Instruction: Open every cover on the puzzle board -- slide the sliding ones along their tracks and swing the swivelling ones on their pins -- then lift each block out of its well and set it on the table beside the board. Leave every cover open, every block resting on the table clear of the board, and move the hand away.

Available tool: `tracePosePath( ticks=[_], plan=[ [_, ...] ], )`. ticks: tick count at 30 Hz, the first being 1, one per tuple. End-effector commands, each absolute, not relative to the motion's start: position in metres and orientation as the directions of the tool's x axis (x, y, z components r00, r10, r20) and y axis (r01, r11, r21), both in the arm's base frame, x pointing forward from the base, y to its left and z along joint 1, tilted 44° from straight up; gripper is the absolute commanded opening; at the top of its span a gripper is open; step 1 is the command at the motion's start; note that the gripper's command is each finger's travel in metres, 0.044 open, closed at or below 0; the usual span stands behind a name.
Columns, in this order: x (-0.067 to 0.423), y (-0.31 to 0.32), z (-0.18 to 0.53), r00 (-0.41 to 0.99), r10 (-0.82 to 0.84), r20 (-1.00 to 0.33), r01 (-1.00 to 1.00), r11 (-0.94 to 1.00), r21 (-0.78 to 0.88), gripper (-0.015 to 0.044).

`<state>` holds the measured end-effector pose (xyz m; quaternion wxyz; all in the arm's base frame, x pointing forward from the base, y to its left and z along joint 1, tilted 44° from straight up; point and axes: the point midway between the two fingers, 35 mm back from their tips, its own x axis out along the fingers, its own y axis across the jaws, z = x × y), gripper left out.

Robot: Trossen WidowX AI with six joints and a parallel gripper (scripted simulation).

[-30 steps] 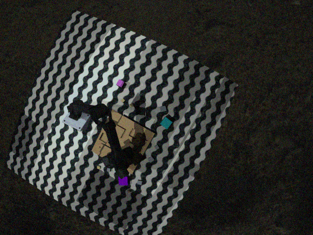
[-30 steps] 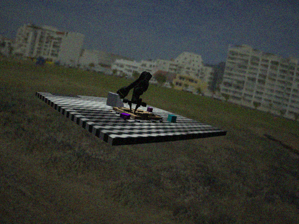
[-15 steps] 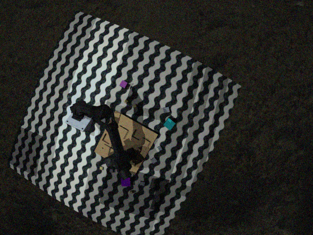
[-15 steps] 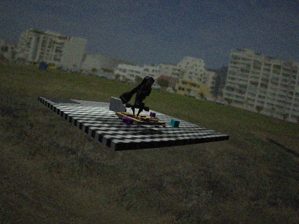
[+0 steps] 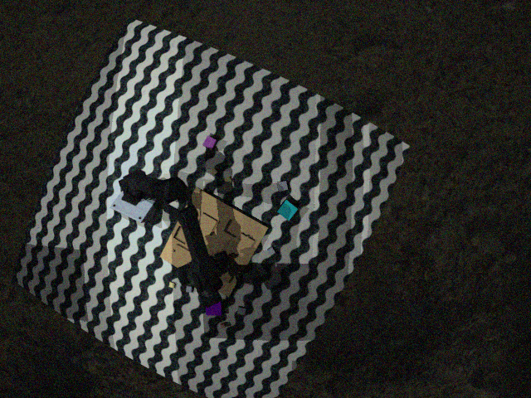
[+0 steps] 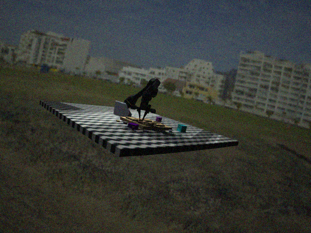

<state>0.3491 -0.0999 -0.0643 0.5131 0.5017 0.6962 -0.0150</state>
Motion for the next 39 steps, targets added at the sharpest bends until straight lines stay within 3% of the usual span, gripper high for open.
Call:
tracePosePath(
  ticks=[1,39],
  plan=[
    [0.35,-0.104,-0.06,0.03,0.68,-0.733,0.709,0.502,0.495,0.008],
    [0.337,-0.16,-0.022,0.028,0.675,-0.737,0.713,0.503,0.489,0.008]
  ],
)
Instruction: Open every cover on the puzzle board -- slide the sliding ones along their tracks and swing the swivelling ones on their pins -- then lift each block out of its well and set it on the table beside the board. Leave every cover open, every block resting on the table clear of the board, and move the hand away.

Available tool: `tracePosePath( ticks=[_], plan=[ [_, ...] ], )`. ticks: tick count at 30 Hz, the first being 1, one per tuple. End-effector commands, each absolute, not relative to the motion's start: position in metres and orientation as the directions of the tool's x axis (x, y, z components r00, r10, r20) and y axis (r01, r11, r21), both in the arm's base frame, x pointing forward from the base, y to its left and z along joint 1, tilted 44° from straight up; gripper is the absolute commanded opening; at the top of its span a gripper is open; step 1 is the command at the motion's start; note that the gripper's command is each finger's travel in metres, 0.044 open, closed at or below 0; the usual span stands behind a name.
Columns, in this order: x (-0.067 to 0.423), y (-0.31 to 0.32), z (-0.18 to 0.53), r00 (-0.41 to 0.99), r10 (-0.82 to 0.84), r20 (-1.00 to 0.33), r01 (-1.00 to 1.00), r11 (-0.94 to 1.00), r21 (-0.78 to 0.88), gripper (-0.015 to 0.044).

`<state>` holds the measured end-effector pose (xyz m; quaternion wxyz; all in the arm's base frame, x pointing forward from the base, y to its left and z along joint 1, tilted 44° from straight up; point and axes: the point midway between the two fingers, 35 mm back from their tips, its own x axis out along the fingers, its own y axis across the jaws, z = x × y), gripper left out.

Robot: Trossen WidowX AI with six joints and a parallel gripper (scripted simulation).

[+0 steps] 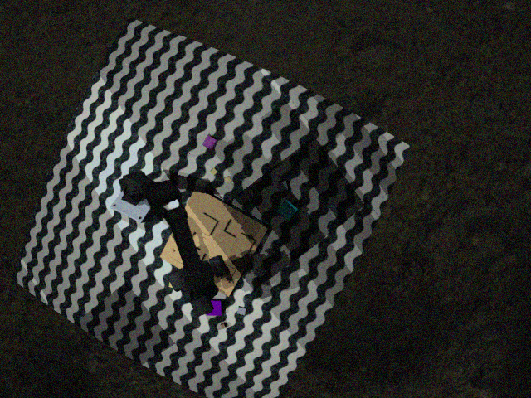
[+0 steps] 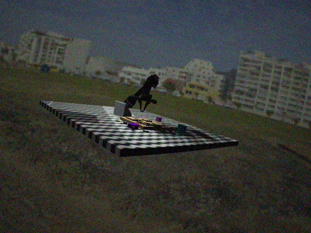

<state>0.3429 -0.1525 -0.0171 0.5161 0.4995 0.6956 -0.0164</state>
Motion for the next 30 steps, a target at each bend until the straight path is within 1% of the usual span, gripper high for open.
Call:
tracePosePath(
  ticks=[1,30],
  plan=[
    [0.334,-0.162,-0.024,0.028,0.674,-0.738,0.713,0.504,0.488,0.008],
    [0.252,-0.224,-0.075,0.025,0.661,-0.75,0.718,0.51,0.474,0.008]
  ],
)
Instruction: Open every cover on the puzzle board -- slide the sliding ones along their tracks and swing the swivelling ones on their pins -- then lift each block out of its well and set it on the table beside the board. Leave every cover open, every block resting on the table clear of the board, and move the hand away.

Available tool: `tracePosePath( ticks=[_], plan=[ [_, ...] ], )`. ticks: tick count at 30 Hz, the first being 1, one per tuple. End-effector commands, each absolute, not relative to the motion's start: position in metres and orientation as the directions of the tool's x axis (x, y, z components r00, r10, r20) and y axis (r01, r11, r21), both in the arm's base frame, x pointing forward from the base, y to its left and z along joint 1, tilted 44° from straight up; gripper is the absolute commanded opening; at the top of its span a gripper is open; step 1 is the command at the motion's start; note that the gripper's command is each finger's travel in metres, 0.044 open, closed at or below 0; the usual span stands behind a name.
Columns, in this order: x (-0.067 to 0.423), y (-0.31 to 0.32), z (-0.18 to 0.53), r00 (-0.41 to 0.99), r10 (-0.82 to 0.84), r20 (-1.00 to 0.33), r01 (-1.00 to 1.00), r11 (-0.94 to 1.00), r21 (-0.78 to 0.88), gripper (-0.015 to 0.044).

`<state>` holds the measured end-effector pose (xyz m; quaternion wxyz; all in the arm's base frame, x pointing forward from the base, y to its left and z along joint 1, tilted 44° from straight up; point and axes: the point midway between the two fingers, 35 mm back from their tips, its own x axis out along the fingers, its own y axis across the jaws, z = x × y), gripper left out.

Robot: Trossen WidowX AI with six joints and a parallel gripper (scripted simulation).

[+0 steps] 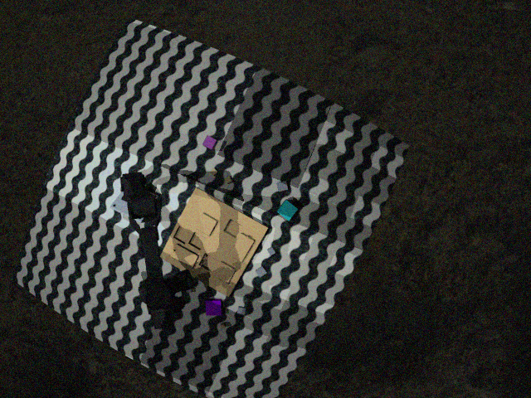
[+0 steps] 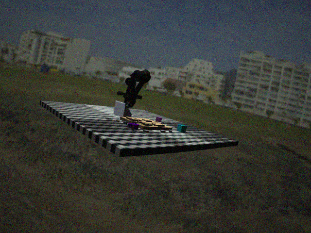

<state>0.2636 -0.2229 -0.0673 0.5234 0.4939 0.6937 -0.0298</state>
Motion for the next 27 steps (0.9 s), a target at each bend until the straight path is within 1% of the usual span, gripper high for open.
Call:
tracePosePath(
  ticks=[1,19,27],
  plan=[
    [0.249,-0.226,-0.077,0.025,0.661,-0.75,0.718,0.51,0.474,0.008],
    [0.189,-0.247,-0.105,0.021,0.671,-0.741,0.716,0.507,0.48,0.008],
    [0.188,-0.243,-0.112,0.022,0.671,-0.741,0.715,0.507,0.48,0.008]
  ],
)
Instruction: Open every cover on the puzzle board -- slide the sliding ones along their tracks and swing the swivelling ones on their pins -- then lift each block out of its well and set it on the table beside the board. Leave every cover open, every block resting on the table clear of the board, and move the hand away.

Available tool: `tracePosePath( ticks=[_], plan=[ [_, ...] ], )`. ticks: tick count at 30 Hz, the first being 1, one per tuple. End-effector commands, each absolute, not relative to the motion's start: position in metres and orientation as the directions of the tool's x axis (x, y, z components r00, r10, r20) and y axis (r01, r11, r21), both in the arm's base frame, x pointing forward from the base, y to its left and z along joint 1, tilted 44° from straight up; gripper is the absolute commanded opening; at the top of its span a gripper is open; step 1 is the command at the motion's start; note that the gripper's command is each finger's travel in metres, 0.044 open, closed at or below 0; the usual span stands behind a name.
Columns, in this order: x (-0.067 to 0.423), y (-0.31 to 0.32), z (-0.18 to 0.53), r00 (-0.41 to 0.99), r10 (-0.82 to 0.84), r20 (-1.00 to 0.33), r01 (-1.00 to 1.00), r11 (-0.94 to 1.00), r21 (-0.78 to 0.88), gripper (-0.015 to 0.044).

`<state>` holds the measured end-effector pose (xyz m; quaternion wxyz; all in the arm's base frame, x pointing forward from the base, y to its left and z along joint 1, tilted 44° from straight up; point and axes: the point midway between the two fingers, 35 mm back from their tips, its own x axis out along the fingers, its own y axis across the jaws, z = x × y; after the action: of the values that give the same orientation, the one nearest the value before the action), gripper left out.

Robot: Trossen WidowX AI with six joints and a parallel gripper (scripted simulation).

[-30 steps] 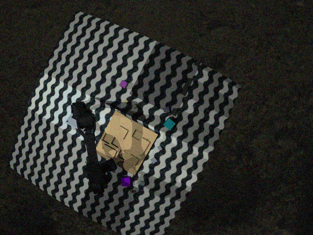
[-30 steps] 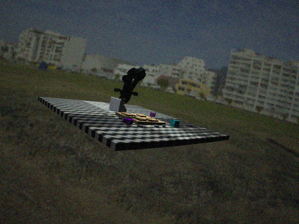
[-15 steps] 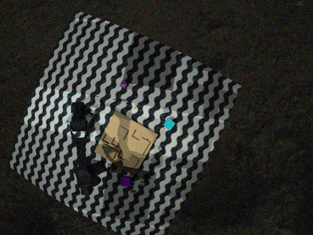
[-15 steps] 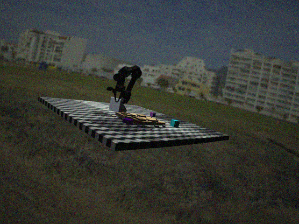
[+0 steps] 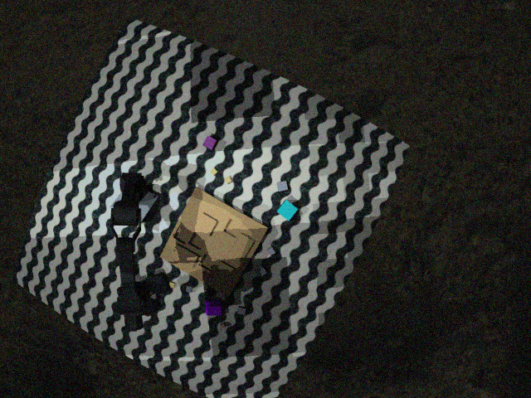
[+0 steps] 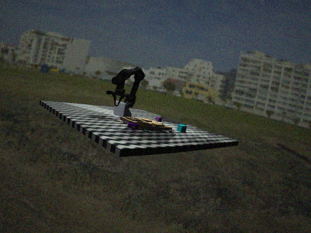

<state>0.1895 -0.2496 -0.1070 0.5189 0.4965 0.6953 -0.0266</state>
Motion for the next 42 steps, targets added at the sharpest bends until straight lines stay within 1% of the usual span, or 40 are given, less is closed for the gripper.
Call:
tracePosePath(
  ticks=[1,42],
  plan=[
    [0.188,-0.242,-0.113,0.022,0.671,-0.741,0.715,0.507,0.48,0.008],
    [0.192,-0.198,-0.164,0.023,0.672,-0.74,0.715,0.507,0.482,0.008]
  ],
)
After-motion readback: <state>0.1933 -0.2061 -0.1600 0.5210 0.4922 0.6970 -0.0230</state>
